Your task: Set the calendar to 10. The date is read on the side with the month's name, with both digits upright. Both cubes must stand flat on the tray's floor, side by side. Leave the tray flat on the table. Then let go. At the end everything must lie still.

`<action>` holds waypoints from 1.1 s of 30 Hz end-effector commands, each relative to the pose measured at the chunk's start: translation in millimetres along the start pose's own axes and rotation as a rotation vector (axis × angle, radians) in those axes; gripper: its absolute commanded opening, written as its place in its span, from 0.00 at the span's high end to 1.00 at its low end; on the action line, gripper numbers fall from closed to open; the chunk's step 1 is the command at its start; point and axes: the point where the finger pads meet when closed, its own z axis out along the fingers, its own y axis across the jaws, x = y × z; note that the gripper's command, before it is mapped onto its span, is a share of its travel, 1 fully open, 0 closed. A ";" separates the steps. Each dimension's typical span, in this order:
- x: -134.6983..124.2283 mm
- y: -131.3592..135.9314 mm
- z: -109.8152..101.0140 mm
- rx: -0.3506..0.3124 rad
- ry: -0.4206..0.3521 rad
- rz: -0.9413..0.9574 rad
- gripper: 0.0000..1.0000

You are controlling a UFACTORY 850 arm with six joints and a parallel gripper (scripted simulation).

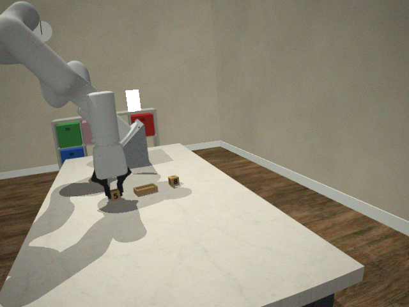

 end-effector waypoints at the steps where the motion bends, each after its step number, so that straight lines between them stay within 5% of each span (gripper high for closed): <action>1: -0.6 -0.1 -0.5 0.000 -0.001 0.000 0.73; 15: -0.6 -0.1 -7.1 0.000 -0.001 0.000 0.73; 33: -0.5 -0.1 -98.9 0.000 -0.001 0.000 0.73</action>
